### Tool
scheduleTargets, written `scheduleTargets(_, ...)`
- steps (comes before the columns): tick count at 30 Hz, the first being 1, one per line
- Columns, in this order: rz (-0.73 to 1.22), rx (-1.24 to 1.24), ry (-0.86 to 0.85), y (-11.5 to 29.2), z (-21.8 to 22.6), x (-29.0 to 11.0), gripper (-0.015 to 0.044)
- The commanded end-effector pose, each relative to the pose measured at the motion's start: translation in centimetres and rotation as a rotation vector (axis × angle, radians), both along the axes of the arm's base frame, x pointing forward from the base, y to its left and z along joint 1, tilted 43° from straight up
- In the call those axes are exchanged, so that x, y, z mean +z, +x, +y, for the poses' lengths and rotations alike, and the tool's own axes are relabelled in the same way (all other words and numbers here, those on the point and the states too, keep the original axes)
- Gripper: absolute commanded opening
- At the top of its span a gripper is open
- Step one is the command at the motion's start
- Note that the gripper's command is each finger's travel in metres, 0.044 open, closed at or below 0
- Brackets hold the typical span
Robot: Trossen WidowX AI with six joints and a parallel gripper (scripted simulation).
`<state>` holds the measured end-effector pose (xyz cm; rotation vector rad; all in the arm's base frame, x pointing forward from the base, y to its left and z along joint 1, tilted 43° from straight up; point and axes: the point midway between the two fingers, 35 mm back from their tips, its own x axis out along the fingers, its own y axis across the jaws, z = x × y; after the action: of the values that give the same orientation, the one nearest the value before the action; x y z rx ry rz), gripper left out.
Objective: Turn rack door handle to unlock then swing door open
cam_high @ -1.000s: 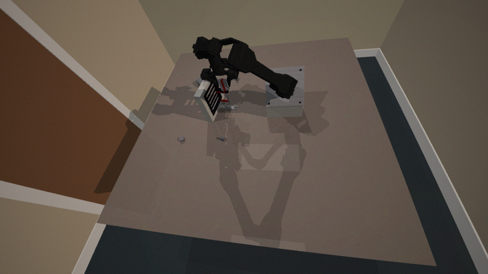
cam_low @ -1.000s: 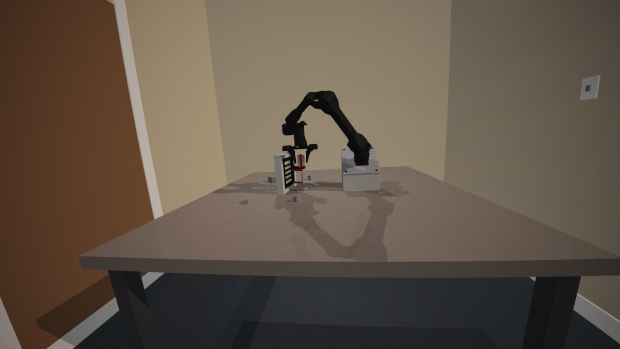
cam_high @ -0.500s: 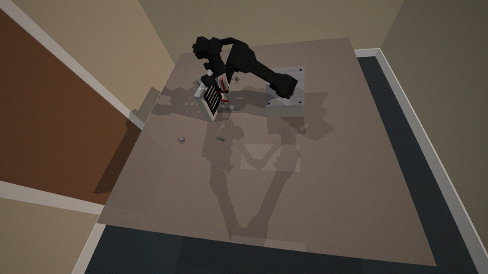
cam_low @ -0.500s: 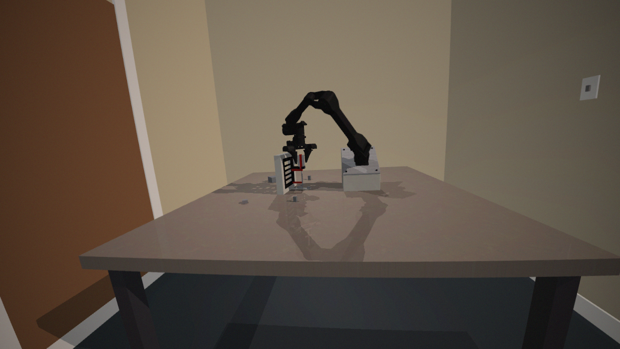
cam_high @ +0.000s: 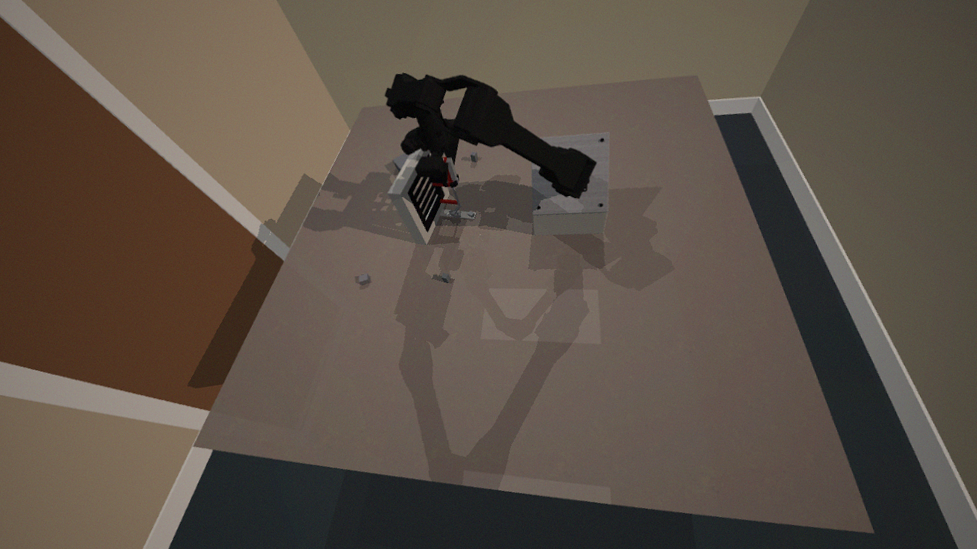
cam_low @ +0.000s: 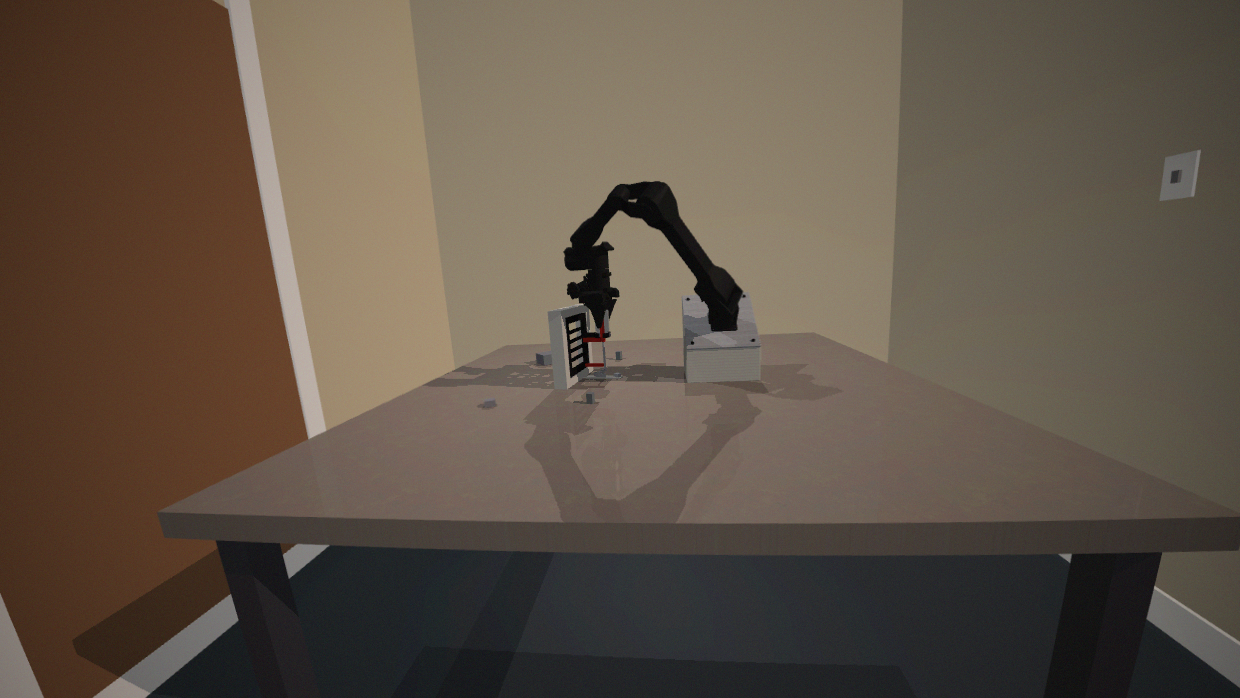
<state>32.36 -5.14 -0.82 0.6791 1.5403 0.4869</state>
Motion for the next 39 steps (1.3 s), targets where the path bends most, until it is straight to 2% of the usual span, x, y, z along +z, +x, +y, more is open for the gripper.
scheduleTargets(1,-0.112,0.117,0.005,0.03,0.06,0.01,0.0294)
scheduleTargets(31,-1.118,1.212,0.007,0.03,0.06,0.00,0.0294)
scheduleTargets(37,-1.168,1.266,0.007,0.03,0.06,0.00,0.0294)
scheduleTargets(39,-1.168,1.266,0.007,0.03,0.06,0.00,0.0242)
